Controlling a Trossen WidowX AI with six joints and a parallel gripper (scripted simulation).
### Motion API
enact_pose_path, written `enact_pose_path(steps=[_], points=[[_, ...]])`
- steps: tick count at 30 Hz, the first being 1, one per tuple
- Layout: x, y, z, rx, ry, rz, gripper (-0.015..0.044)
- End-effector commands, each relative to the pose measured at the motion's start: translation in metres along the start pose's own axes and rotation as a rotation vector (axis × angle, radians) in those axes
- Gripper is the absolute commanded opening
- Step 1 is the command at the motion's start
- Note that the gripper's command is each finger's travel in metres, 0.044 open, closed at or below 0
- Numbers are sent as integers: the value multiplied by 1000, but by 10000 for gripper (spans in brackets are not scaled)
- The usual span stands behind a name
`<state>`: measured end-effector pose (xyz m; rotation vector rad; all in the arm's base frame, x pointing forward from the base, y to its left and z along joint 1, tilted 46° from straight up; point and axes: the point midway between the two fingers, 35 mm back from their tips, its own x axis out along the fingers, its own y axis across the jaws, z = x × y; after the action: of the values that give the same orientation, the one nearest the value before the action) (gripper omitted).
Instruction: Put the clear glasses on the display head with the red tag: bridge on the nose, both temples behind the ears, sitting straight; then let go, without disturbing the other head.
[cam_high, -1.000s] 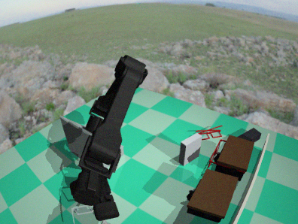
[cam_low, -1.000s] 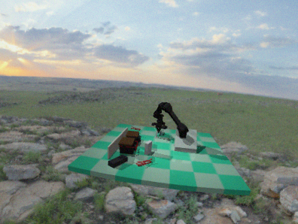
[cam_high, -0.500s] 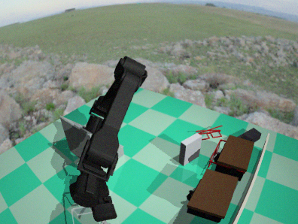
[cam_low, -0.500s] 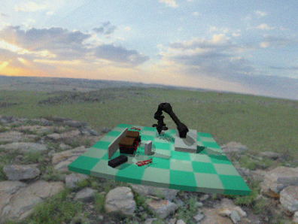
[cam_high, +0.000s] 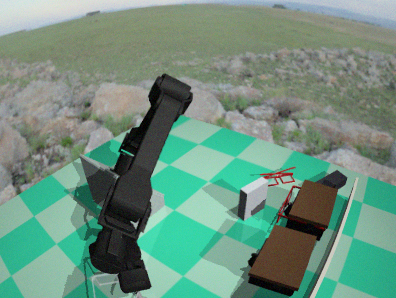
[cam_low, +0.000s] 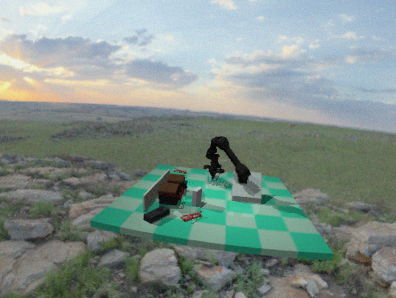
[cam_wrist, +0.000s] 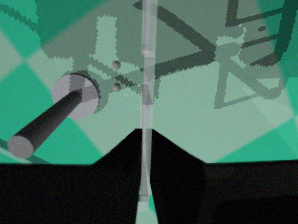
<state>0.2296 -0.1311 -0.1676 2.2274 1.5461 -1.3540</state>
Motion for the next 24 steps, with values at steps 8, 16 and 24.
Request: enact_pose_path(steps=[8, 16, 24], points=[[0, -7, 10, 3, -5, -3, 0], [0, -10, 17, 3, -6, -3, 0], [0, -12, 24, 3, -7, -3, 0]])
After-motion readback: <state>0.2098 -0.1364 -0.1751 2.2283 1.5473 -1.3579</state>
